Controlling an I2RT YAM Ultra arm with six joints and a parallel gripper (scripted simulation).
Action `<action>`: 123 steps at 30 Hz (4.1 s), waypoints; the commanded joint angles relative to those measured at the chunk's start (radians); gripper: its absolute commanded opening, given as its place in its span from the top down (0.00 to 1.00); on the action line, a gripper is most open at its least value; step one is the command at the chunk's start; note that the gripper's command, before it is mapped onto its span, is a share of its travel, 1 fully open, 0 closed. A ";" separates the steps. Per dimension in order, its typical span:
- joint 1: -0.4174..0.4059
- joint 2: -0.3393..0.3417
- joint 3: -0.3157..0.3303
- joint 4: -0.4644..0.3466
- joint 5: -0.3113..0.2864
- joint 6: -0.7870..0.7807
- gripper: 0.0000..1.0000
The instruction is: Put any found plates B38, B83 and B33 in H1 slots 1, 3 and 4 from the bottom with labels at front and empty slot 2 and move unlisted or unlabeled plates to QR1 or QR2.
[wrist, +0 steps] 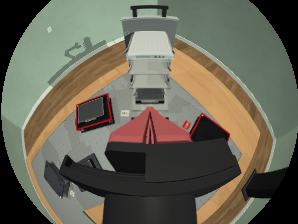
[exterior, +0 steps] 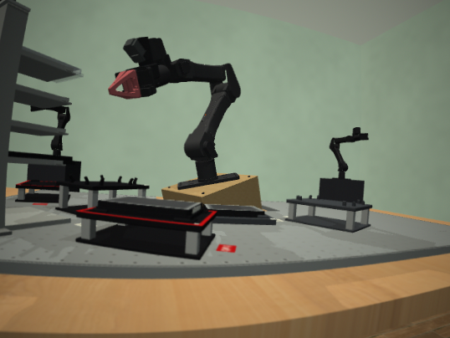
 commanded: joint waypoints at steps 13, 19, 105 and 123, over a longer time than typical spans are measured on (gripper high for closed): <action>0.129 -0.035 -0.081 0.050 0.121 0.031 1.00; 0.277 -0.054 -0.097 0.046 0.265 0.068 1.00; 0.828 0.728 0.876 -1.225 0.536 1.587 1.00; 0.803 0.807 0.977 -1.314 0.400 1.716 1.00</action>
